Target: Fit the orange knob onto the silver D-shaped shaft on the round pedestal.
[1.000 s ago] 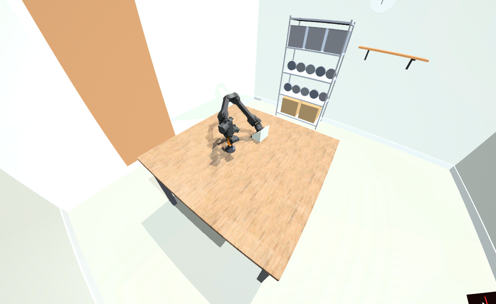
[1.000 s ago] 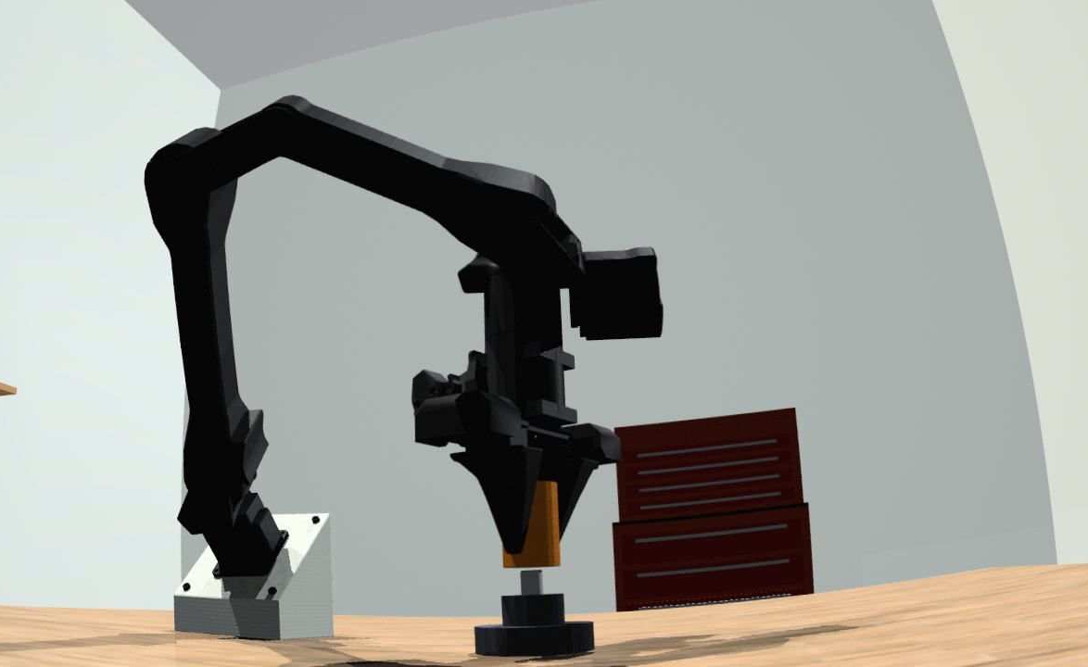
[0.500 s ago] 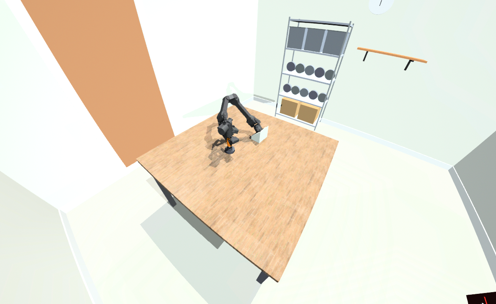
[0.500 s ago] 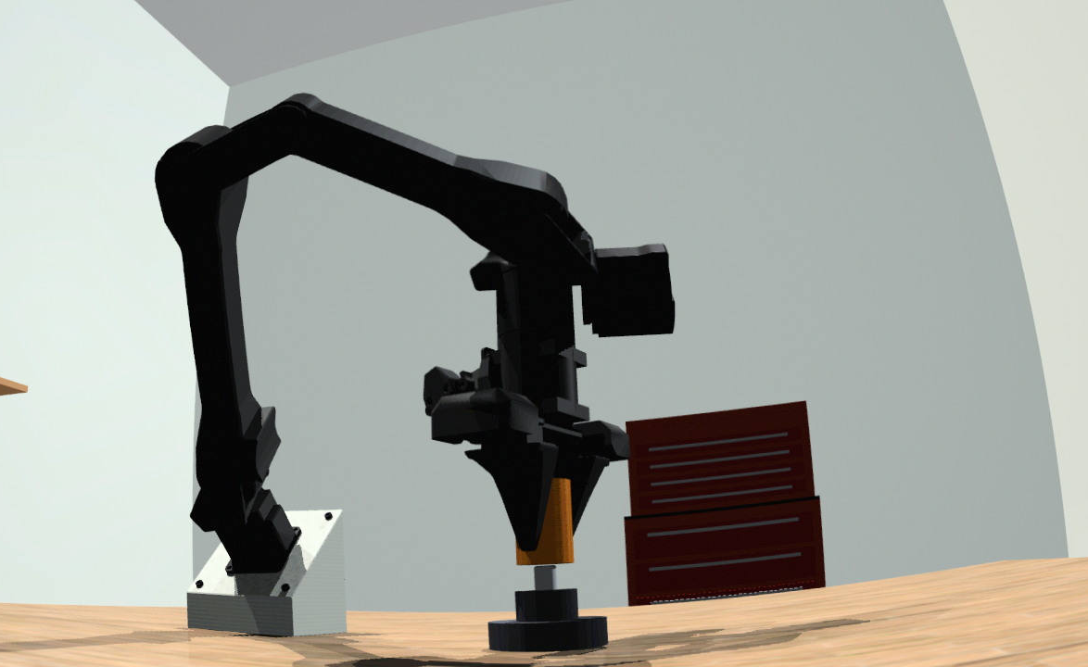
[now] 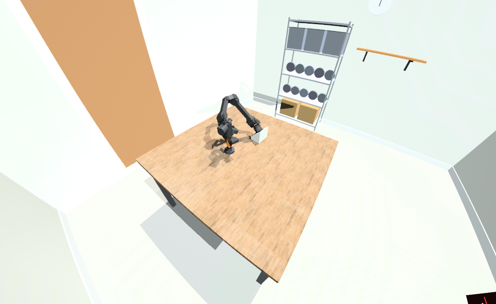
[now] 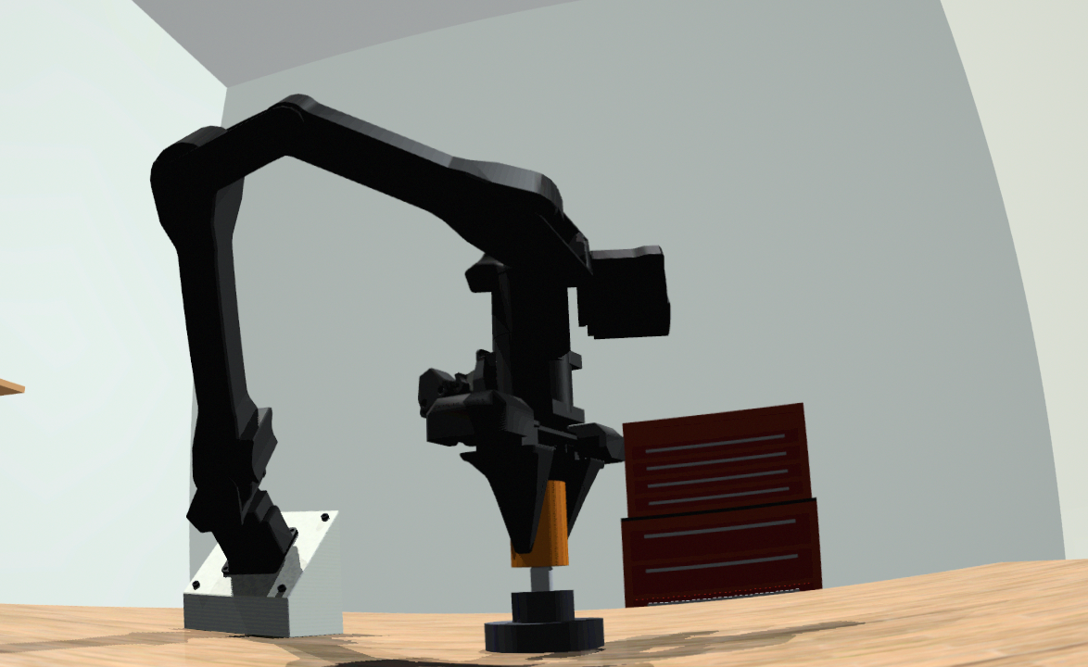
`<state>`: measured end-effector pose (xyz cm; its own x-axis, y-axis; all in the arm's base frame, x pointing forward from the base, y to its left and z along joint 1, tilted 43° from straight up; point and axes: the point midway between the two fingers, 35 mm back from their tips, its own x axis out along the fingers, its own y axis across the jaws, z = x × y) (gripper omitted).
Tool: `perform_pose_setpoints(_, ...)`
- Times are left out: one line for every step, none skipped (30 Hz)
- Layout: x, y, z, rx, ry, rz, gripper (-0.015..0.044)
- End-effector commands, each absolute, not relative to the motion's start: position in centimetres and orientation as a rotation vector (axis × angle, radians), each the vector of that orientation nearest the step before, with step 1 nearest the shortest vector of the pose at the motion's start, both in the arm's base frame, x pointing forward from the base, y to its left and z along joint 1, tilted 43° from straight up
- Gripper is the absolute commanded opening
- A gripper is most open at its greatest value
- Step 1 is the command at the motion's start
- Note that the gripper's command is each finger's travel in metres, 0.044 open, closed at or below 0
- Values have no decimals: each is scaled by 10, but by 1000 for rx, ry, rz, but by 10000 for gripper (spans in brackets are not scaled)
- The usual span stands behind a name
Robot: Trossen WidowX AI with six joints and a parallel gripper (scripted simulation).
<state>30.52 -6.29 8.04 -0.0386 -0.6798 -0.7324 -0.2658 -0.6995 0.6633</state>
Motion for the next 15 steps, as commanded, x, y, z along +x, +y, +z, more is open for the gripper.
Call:
perform_pose_setpoints(307,-60,83,1924,-999,-1787,0)
perform_pose_setpoints(307,-60,83,1919,-990,-1789,0)
perform_pose_setpoints(307,-60,83,1909,-972,-1791,0)
perform_pose_setpoints(307,-60,83,1892,-942,-1796,0)
perform_pose_setpoints(307,-59,83,1872,-907,-1800,0)
perform_pose_setpoints(307,-59,82,1849,-867,-1805,0)
perform_pose_setpoints(308,-59,82,1822,-821,-1809,0)
perform_pose_setpoints(308,-59,81,1803,-788,-1812,0)
perform_pose_setpoints(308,-59,81,1796,-777,-1813,0)
perform_pose_setpoints(308,-59,80,1796,-777,-1813,0)
perform_pose_setpoints(308,-60,80,1796,-777,-1813,0)
perform_pose_setpoints(307,-60,80,1796,-777,-1813,0)
perform_pose_setpoints(307,-60,80,1796,-777,-1813,0)
perform_pose_setpoints(307,-60,80,1796,-777,-1813,0)
perform_pose_setpoints(307,-60,80,1796,-777,-1813,0)
